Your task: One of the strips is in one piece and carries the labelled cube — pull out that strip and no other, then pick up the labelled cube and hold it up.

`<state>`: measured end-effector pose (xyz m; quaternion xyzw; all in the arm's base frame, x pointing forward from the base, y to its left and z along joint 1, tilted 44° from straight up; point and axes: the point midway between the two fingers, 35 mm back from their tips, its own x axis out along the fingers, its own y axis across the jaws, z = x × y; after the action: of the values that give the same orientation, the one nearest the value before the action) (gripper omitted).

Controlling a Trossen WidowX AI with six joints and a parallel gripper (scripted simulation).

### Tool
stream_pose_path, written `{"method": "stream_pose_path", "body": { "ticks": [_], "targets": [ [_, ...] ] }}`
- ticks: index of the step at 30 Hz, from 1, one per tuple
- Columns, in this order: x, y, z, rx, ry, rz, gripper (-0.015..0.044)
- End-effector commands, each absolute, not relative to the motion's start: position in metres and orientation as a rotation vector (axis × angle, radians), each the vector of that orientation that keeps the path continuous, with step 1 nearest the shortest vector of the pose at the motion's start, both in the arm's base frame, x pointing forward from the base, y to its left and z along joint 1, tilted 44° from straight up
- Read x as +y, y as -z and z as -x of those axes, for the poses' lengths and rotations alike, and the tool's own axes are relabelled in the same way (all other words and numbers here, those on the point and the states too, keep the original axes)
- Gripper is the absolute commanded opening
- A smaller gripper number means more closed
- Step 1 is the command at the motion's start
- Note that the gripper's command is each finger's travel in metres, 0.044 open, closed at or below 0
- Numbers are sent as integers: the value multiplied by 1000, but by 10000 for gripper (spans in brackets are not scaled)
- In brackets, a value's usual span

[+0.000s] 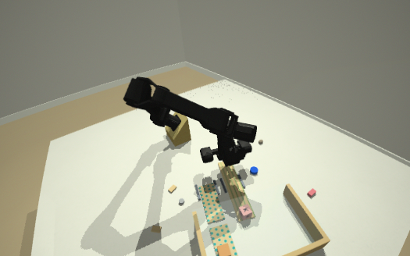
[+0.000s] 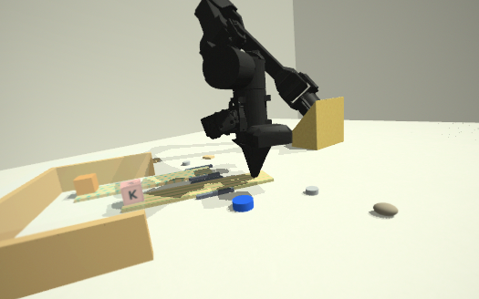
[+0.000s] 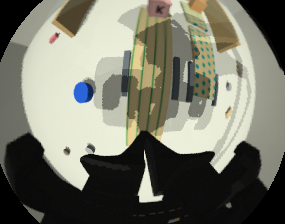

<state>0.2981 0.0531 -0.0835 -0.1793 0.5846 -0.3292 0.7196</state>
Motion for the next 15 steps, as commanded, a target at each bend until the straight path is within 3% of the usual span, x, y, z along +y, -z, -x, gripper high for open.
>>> {"method": "stream_pose_path", "body": {
  "ticks": [1, 15],
  "targets": [
    [48, 90, -284, 1325, 738, 402, 0],
    [51, 95, -264, 1326, 738, 402, 0]
  ]
}}
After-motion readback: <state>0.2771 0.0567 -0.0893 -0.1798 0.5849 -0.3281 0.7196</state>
